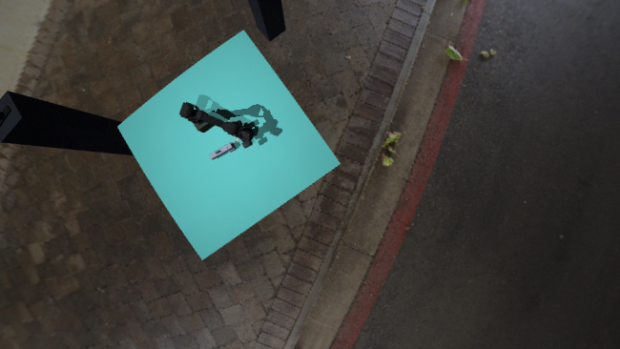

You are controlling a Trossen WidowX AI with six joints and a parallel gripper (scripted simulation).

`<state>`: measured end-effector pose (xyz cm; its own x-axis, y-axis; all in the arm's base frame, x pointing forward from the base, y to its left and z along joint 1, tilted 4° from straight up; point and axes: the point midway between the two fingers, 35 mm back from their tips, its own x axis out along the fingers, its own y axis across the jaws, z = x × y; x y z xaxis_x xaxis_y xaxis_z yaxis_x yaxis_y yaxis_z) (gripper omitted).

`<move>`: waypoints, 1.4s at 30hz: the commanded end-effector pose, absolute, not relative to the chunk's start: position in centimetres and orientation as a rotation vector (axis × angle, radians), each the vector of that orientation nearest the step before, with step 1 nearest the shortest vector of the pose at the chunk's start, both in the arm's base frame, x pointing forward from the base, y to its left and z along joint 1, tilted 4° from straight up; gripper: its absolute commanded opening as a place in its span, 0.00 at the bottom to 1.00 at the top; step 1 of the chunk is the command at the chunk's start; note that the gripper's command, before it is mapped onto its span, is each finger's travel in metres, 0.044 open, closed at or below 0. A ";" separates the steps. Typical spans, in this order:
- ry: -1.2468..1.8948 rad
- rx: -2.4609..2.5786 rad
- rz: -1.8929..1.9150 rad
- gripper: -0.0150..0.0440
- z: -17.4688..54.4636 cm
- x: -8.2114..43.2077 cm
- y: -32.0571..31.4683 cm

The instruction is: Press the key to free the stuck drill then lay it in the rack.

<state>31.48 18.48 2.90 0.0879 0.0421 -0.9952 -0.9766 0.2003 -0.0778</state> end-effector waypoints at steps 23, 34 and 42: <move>1.197 -1.066 1.017 0.25 3.7 31.5 18.4; 1.197 -1.066 1.017 0.25 3.9 31.5 18.3; 1.197 -1.066 1.017 0.25 4.0 31.5 18.3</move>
<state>31.42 18.39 3.72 0.0881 0.0420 -0.9952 -0.9764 0.2015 -0.0780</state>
